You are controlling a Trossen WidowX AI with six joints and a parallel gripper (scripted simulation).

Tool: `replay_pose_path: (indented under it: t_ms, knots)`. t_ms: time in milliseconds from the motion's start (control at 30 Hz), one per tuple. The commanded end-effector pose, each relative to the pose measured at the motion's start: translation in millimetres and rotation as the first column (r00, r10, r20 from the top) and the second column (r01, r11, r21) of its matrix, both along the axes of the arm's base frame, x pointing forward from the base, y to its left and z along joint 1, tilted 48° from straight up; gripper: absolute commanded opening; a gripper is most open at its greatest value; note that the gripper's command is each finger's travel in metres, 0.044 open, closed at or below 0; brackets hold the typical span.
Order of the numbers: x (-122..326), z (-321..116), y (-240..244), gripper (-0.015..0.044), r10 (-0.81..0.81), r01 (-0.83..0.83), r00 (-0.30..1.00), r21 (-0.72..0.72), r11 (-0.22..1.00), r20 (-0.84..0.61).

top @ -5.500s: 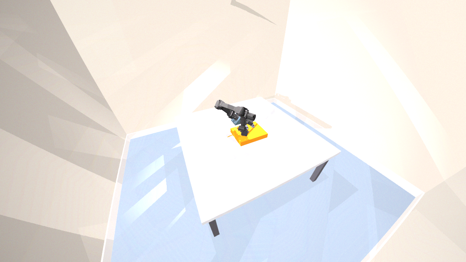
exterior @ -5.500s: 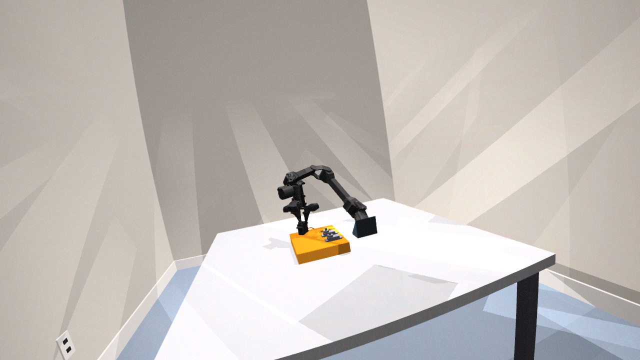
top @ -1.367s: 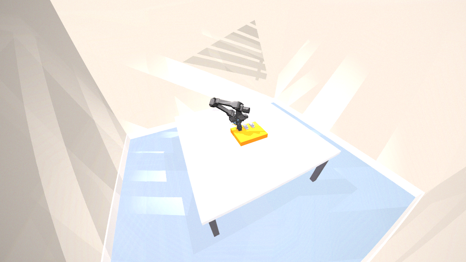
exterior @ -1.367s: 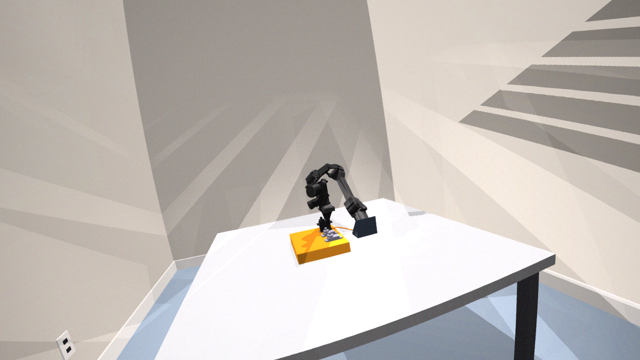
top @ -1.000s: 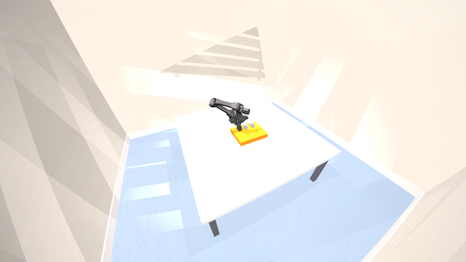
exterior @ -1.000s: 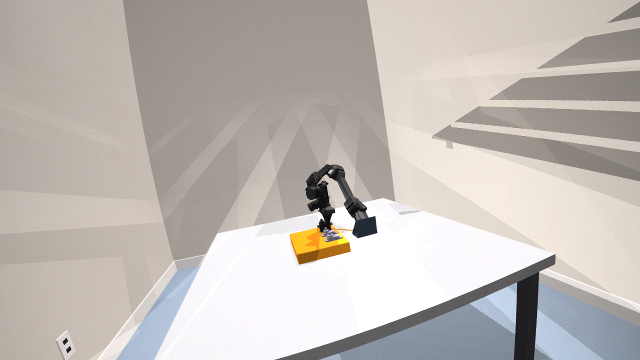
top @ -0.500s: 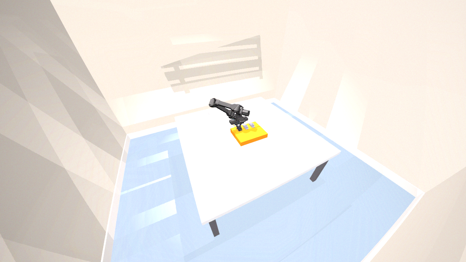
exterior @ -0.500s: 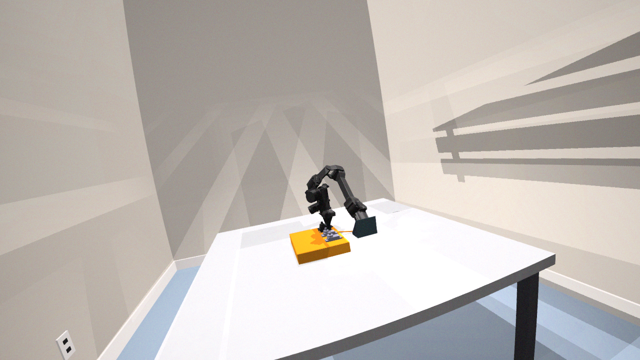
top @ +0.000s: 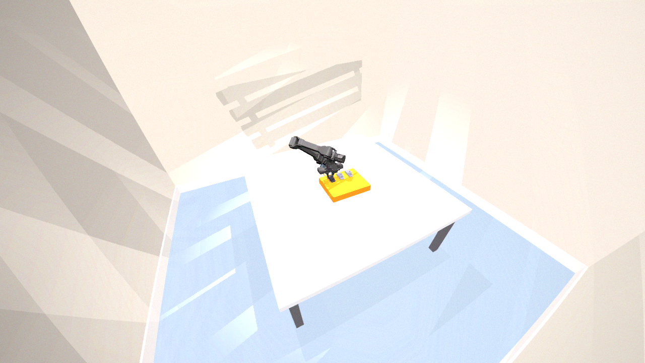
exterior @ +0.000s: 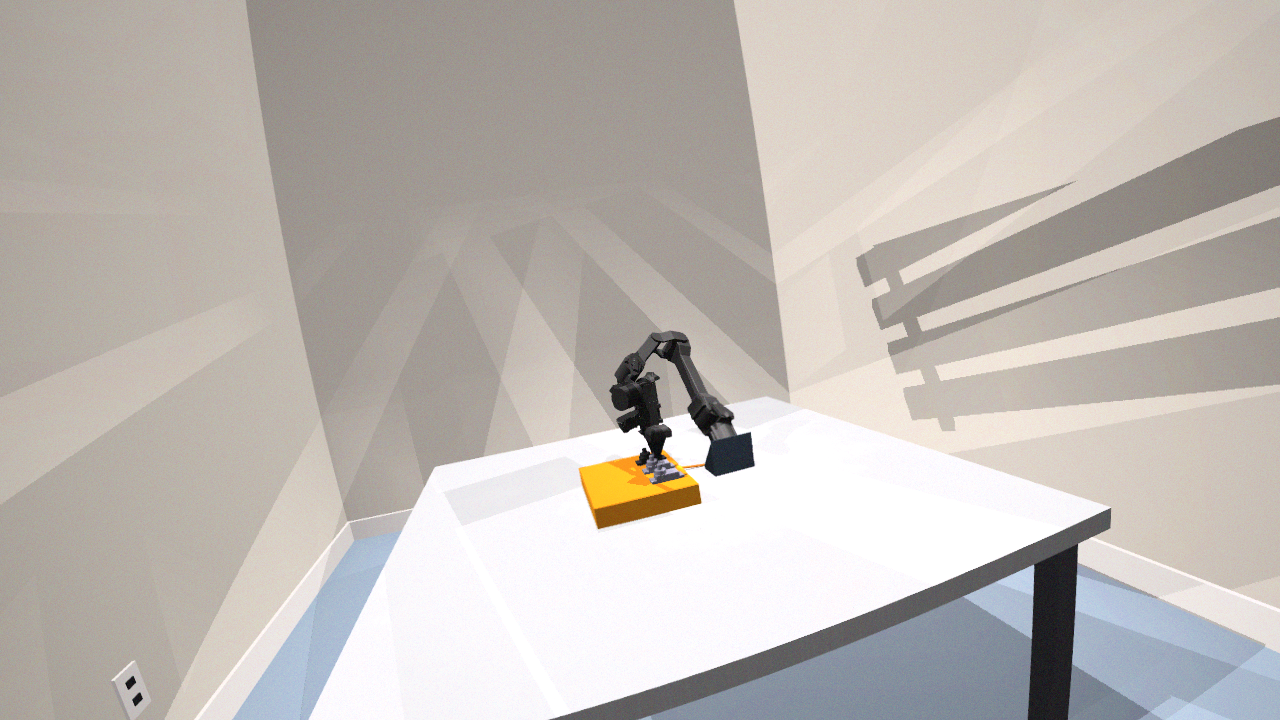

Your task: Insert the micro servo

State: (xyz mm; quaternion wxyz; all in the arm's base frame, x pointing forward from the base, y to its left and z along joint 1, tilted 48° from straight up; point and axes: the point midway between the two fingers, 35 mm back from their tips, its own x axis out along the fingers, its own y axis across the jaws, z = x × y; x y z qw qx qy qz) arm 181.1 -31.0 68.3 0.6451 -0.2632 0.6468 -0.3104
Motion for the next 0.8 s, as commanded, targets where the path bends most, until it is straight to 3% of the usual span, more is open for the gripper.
replay_pose_path:
  t_ms: [0,133,500,767]
  knots:
    - [0,0,0,0.0079,0.004,-0.004,1.000,-0.001,1.000,0.000]
    - [0,0,0,0.0184,0.004,-0.004,1.000,-0.001,1.000,0.000]
    - [0,24,26,0.0188,0.004,-0.004,1.000,0.000,1.000,-0.001]
    - [47,44,44,0.0397,0.033,-0.033,0.999,0.006,0.999,-0.002]
